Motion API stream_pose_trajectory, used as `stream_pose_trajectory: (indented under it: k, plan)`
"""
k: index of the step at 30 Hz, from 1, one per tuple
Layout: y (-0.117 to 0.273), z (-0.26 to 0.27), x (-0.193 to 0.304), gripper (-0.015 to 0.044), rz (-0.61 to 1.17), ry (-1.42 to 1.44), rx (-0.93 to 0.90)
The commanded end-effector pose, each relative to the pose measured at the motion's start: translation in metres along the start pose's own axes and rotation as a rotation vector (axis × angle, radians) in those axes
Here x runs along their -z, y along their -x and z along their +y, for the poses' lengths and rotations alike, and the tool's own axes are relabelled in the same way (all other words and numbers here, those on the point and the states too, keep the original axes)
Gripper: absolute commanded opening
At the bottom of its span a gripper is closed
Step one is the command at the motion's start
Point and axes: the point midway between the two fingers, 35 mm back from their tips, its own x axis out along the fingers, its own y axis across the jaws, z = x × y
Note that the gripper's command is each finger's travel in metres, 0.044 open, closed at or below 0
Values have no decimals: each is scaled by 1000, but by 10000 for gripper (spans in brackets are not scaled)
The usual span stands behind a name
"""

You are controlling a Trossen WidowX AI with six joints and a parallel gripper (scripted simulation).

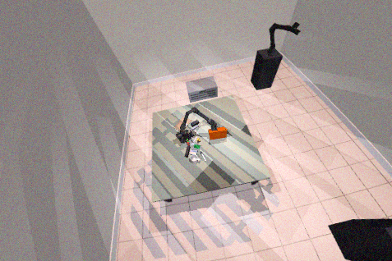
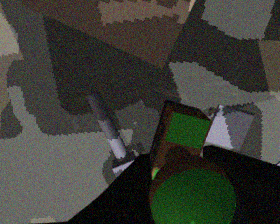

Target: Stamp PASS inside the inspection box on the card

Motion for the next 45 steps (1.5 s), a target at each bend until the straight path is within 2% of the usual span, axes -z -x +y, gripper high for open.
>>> stream_pose_trajectory:
  k: [1, 45]
  plan:
    - [2, 0, 0, 0, 4, -3, -1]
    - [24, 1, 1, 0, 4, -2, -6]
